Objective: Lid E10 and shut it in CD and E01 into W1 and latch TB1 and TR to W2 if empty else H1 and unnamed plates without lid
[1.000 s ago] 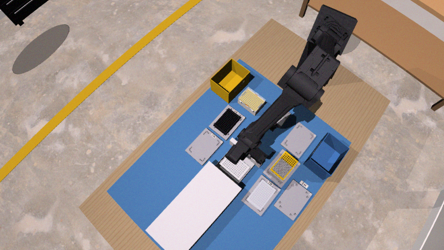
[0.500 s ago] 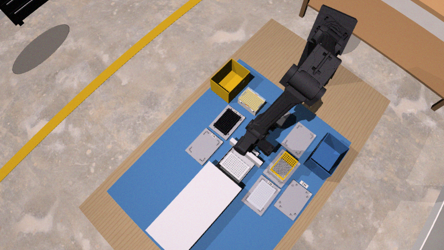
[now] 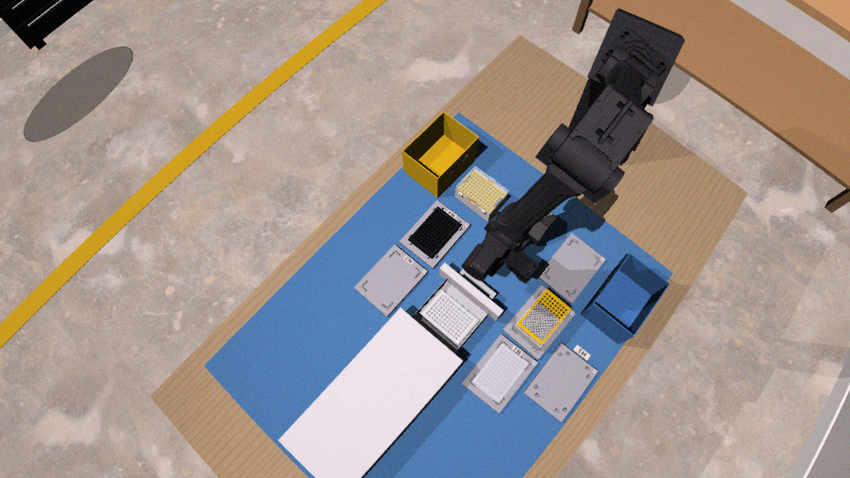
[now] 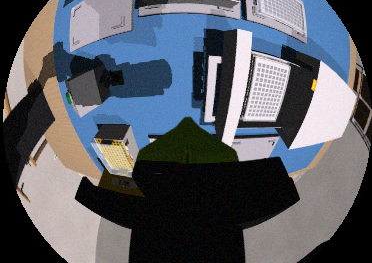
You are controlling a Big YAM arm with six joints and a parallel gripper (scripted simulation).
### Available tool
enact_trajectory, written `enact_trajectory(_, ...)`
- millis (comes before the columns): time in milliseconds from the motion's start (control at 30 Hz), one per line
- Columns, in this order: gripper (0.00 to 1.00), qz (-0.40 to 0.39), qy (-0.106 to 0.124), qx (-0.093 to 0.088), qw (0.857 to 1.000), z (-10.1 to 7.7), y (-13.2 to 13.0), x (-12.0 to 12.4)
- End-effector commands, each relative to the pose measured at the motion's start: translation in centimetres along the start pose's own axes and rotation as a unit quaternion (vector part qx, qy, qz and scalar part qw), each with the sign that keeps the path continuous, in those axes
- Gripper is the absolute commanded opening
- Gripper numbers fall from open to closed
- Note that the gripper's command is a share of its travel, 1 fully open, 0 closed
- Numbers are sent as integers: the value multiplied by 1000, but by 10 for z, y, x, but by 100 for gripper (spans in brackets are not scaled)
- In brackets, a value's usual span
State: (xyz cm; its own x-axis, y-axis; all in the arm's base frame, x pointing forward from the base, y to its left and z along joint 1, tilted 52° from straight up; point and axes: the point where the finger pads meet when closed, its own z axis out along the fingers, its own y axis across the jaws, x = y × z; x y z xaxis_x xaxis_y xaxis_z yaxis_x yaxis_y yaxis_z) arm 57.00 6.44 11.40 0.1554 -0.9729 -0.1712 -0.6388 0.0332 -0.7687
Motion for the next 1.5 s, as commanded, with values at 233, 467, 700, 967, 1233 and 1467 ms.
enact_trajectory(233, 0, 2, -1, 19, 1000, -5, -5, 0)
enact_trajectory(467, 0, 0, -1, 6, 1000, -2, 6, -1)
enact_trajectory(700, 0, 0, -1, 6, 1000, -2, 6, -1)
enact_trajectory(967, 0, 0, -1, 6, 1000, -2, 6, -1)
enact_trajectory(1233, 0, 0, -1, 6, 1000, -2, 6, -1)
enact_trajectory(1467, 0, 0, -1, 6, 1000, -2, 6, -1)
